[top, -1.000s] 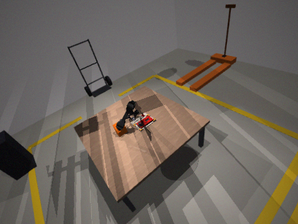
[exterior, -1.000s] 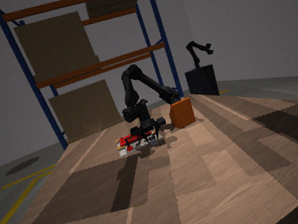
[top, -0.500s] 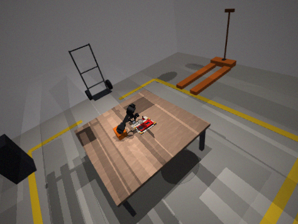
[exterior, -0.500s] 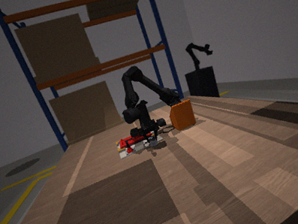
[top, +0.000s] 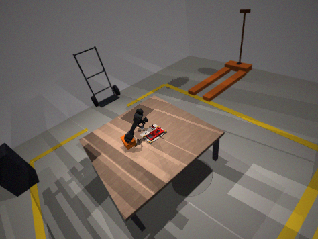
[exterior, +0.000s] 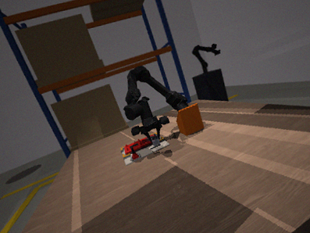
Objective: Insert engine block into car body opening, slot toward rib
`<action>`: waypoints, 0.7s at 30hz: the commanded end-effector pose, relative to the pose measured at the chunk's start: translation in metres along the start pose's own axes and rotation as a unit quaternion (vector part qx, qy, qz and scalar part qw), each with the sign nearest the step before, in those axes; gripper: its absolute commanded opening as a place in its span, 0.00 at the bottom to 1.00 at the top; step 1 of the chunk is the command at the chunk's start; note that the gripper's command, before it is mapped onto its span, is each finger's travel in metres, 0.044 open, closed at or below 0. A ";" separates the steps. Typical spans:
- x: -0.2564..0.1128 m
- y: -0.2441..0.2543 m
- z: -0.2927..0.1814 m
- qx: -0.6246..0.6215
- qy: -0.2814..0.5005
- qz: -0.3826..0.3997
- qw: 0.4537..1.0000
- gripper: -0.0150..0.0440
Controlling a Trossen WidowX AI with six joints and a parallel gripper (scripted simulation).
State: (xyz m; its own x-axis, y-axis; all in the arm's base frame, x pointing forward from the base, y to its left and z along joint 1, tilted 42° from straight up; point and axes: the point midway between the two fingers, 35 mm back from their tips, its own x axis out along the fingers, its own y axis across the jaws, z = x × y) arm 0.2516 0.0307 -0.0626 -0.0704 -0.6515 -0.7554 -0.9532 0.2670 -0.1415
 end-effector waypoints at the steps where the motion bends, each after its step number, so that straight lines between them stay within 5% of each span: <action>1: -0.013 -0.001 0.001 0.003 -0.003 0.000 1.000 0.25; 21: -0.076 0.005 -0.004 0.003 -0.001 0.001 1.000 0.25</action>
State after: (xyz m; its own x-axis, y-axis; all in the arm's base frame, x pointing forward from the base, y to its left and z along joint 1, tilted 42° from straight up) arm 0.2521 0.0729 -0.0112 -0.0712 -0.6519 -0.7550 -0.9531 0.2678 -0.1414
